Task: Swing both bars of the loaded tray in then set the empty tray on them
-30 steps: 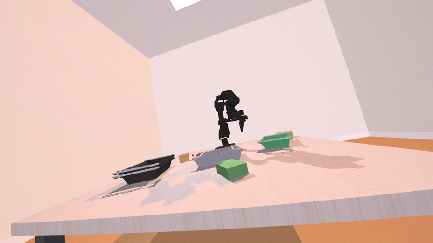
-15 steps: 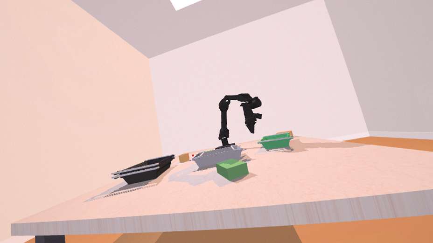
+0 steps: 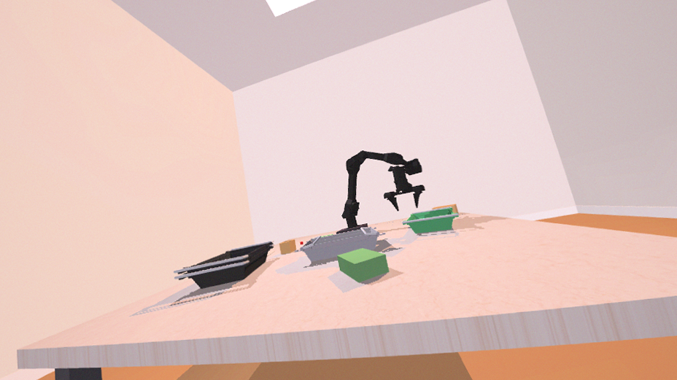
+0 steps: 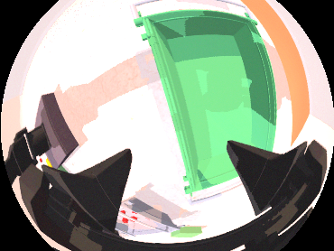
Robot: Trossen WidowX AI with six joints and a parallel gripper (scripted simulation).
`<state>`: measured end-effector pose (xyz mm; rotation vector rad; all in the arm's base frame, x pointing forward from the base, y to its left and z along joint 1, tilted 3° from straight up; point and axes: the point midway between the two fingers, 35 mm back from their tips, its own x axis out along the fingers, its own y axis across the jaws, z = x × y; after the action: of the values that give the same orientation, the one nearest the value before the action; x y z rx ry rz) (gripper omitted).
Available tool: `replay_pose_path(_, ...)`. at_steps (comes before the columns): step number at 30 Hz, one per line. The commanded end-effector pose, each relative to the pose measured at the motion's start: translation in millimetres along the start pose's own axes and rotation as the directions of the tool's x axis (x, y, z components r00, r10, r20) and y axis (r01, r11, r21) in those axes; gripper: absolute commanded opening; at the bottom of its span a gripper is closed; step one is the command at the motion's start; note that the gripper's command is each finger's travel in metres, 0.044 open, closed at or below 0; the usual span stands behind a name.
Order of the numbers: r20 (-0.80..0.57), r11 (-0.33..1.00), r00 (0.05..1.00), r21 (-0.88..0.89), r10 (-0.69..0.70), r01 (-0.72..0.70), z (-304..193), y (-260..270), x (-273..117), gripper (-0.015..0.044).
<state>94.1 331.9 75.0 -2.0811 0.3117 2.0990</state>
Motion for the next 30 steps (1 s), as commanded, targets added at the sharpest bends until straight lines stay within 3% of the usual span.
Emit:
replay_pose_path(1,0.005,0.981,1.000,-0.196,-0.003,0.004,22,5,3,0.0440)
replay_pose_path(11,0.005,0.981,1.000,-0.196,-0.003,0.004,22,4,8,0.0440)
replay_pose_path(30,0.005,0.981,1.000,-0.196,-0.003,0.004,22,5,89,0.0440)
